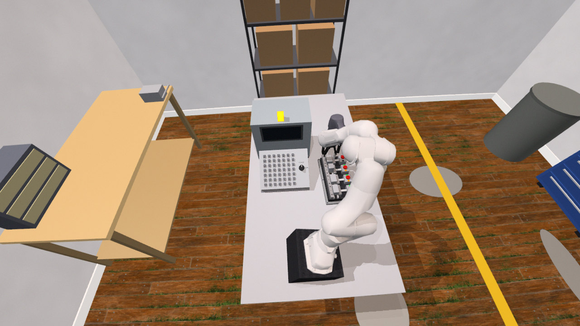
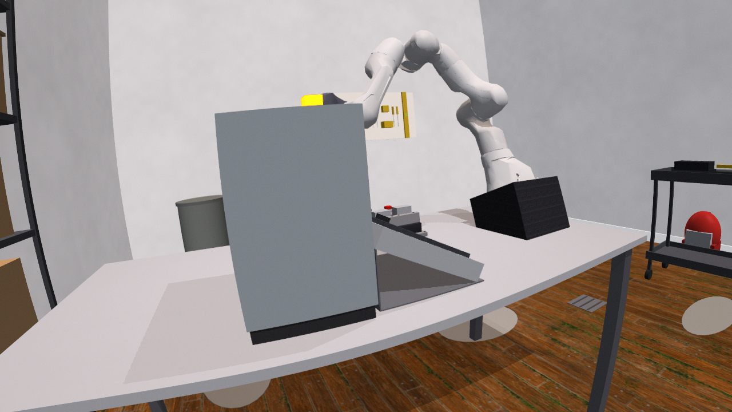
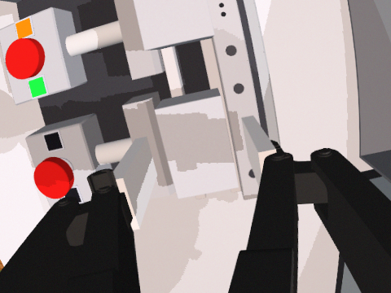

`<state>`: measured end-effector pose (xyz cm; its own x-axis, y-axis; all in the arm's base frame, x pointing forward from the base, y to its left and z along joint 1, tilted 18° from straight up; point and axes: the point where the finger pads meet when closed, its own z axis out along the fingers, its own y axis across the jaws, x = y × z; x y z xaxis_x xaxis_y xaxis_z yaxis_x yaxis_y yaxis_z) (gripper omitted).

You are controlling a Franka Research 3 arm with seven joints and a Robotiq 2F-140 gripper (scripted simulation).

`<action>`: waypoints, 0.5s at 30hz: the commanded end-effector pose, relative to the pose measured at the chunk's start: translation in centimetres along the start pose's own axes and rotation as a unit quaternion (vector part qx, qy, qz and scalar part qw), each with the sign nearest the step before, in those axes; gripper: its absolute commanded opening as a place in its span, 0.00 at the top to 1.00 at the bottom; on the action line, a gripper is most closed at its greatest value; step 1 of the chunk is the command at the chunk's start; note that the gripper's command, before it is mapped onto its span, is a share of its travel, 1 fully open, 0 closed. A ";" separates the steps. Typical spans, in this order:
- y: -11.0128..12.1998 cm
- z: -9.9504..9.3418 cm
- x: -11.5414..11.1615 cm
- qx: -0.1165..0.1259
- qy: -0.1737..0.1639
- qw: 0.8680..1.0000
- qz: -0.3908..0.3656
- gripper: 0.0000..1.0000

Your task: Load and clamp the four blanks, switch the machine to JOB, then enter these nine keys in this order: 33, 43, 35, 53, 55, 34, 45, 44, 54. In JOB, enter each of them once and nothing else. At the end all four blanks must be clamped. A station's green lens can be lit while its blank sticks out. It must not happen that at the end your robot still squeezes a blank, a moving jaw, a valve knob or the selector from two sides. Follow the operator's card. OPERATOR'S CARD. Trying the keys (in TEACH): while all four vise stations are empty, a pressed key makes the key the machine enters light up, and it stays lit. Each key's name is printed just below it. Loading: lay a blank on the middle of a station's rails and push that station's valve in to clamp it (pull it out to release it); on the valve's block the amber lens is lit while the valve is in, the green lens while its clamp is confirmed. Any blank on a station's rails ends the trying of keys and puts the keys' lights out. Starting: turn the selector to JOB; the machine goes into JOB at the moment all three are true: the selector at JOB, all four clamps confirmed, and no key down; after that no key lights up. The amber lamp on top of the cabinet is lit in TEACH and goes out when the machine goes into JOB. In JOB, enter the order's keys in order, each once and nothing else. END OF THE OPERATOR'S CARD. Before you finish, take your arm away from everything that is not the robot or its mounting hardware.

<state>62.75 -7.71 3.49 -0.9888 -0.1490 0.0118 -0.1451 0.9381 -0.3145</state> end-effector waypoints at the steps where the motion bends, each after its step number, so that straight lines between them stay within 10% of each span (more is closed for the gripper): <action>1: -0.2 -0.1 -0.2 0.001 -0.002 1.000 -0.002 0.60; 15: -0.2 -2.7 -0.2 0.001 -0.002 1.000 -0.002 0.60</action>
<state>63.10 -7.43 5.32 -0.9889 -0.1487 -0.0006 -0.1409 0.9382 -0.3162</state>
